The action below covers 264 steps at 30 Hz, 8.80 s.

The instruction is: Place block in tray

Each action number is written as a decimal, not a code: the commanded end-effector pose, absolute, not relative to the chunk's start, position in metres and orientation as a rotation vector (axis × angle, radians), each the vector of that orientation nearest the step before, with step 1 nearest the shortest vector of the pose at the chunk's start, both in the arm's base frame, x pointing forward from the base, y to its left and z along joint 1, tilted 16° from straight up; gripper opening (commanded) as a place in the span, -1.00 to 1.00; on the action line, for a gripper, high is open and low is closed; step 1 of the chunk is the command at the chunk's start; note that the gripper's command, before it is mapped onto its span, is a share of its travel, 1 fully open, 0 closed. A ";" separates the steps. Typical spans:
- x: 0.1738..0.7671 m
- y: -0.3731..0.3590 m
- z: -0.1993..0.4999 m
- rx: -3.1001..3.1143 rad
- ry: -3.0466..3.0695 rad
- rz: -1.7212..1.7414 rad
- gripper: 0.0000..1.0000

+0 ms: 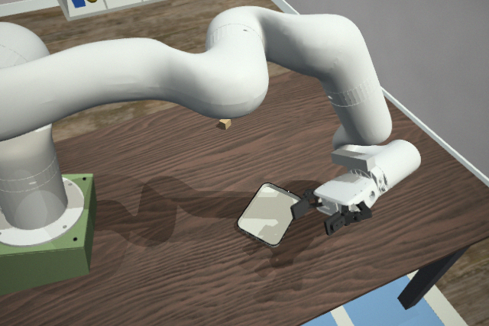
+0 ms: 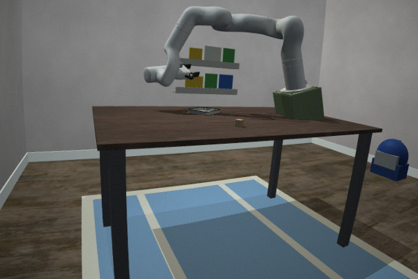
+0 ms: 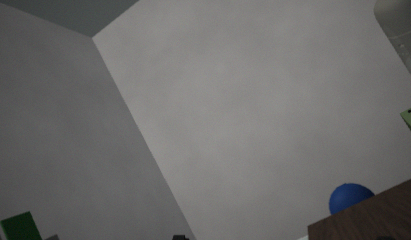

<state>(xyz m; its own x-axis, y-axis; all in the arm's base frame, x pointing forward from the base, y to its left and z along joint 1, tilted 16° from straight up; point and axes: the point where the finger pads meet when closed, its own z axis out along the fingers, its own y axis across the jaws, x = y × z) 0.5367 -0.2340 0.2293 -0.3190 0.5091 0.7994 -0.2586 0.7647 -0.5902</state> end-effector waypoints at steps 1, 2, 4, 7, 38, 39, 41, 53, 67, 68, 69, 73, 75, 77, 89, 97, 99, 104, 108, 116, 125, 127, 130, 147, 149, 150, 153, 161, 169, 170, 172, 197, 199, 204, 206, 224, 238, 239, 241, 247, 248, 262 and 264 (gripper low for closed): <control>0.537 -0.234 0.230 -0.199 -1.735 0.778 1.00; 0.537 -0.234 0.230 -0.199 -1.735 0.778 1.00; 0.537 -0.234 0.230 -0.199 -1.735 0.778 1.00; 0.537 -0.234 0.230 -0.199 -1.735 0.778 1.00; 0.529 -0.107 0.189 0.056 -2.122 0.707 0.08; 0.529 -0.107 0.189 0.056 -2.122 0.707 0.08; 0.528 -0.087 0.182 0.100 -2.181 0.694 0.08; 0.522 0.001 0.154 0.305 -2.435 0.620 0.08; 0.514 0.096 0.123 0.547 -2.692 0.516 0.08; 0.514 0.096 0.123 0.547 -2.692 0.516 0.08; 0.513 0.119 0.115 0.610 -2.753 0.487 0.08; 0.510 0.142 0.108 0.674 -2.810 0.453 0.08; 0.509 0.164 0.101 0.737 -2.865 0.423 0.08; 0.509 0.164 0.101 0.737 -2.865 0.423 0.08; 0.506 0.243 0.073 0.978 -3.054 0.310 0.08; 0.504 0.269 0.065 1.060 -3.108 0.262 0.08; 0.504 0.269 0.065 1.060 -3.108 0.262 0.08; 0.505 0.274 0.063 1.077 -3.122 0.260 0.08; 0.505 0.278 0.062 1.093 -3.134 0.255 0.08; 0.505 0.291 0.058 1.135 -3.159 0.230 0.08; 0.503 0.300 0.055 1.162 -3.171 0.205 0.08; 0.501 0.304 0.054 1.174 -3.175 0.193 0.08; 0.501 0.307 0.053 1.180 -3.177 0.185 0.08; 0.500 0.308 0.053 1.183 -3.178 0.182 0.08; 0.500 0.308 0.053 1.183 -3.178 0.182 0.08; 0.500 0.308 0.053 1.183 -3.178 0.182 0.08; 0.500 0.308 0.053 1.183 -3.178 0.182 0.08; 0.500 0.308 0.053 1.183 -3.178 0.182 0.08; 0.500 0.308 0.052 1.183 -3.178 0.182 -0.01; 0.500 0.308 0.052 1.183 -3.178 0.182 -0.01; 0.502 0.308 0.048 1.183 -3.178 0.182 -0.01; 0.506 0.307 0.030 1.183 -3.178 0.182 -0.01; 0.506 0.307 0.029 1.183 -3.178 0.182 -0.01; 0.506 0.307 0.029 1.183 -3.178 0.182 -0.01; 0.506 0.307 0.028 1.183 -3.179 0.182 -0.01; 0.506 0.307 0.027 1.183 -3.179 0.182 -0.01; 0.506 0.307 0.027 1.183 -3.179 0.182 -0.01; 0.506 0.307 0.026 1.183 -3.179 0.182 -0.01; 0.507 0.307 0.025 1.183 -3.179 0.182 -0.01; 0.510 0.307 0.013 1.183 -3.179 0.182 -0.01; 0.511 0.307 0.011 1.183 -3.179 0.182 -0.01; 0.514 0.306 -0.001 1.183 -3.179 0.182 -0.01; 0.514 0.306 -0.001 1.183 -3.179 0.182 -0.01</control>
<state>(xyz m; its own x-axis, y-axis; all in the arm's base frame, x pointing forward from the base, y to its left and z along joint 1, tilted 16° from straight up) 0.5132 0.3059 -0.0005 -0.7300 -0.6552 -0.1942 -0.6285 0.7553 -0.1858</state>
